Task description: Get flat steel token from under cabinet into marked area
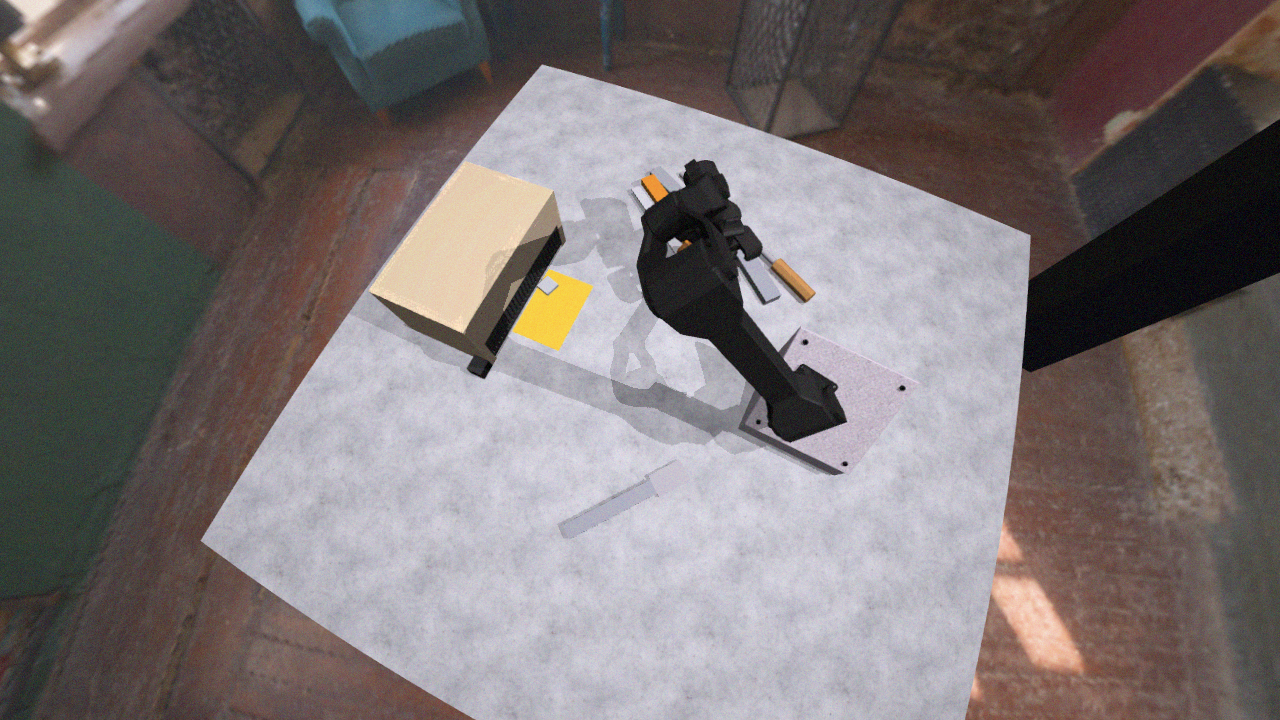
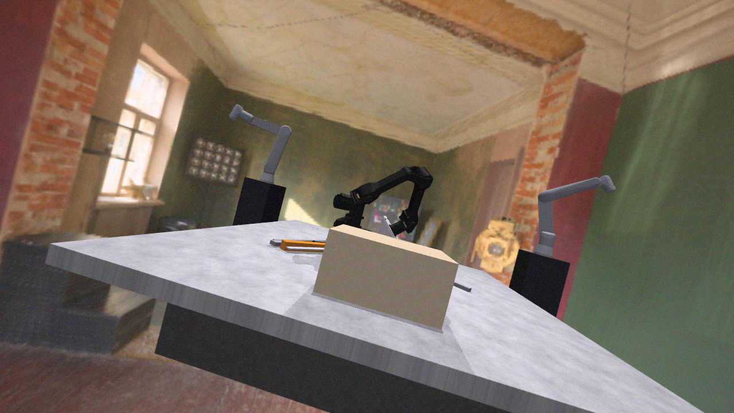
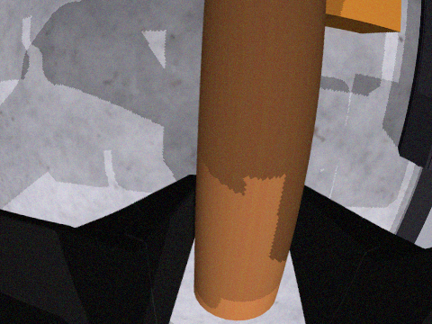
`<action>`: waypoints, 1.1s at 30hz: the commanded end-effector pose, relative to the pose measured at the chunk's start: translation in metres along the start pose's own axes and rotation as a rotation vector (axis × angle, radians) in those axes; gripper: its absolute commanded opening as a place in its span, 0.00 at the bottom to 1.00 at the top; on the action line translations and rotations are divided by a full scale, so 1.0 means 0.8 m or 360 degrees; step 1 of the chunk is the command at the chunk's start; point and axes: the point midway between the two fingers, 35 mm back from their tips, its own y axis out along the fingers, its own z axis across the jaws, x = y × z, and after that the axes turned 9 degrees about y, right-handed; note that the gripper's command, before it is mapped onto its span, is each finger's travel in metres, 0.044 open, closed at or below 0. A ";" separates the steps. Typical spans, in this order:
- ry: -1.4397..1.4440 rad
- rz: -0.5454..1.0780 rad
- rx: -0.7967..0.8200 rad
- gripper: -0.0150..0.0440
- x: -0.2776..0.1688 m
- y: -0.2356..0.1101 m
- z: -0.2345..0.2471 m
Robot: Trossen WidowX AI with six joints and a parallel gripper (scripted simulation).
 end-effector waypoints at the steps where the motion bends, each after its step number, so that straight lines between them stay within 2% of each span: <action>1: 0.0006 -0.0027 -0.0006 0.25 0.010 -0.005 -0.007; 33: 0.0006 -0.0030 -0.0008 0.25 0.031 -0.006 -0.029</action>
